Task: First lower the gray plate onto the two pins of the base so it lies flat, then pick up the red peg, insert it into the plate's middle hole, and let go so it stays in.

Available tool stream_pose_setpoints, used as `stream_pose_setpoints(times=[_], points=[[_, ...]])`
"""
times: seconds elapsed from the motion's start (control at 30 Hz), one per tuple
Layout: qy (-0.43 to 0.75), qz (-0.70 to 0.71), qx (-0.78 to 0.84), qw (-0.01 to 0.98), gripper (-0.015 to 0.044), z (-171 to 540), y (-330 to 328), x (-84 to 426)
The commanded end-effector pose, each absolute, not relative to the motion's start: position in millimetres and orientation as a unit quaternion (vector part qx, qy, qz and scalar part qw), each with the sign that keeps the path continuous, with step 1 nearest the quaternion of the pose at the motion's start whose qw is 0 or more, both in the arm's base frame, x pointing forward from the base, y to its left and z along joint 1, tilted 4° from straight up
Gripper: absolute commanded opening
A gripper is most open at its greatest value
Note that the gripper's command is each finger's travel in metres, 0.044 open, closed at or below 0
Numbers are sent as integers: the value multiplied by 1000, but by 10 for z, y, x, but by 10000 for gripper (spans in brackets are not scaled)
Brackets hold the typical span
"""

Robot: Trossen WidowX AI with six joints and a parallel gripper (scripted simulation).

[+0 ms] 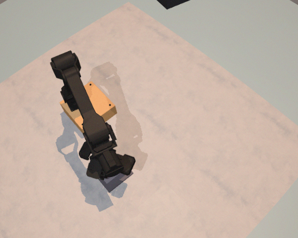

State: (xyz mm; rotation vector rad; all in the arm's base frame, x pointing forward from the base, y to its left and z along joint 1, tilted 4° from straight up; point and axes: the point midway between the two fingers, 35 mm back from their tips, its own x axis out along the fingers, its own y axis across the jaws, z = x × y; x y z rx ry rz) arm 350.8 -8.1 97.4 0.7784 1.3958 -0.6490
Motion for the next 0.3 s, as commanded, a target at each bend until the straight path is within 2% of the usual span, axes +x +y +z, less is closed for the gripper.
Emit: stream_pose_setpoints(times=[0.0,0.27], points=[[615,-284,342,652,150,1005,-83,3506],[615,-284,342,652,150,1064,-87,3495]])
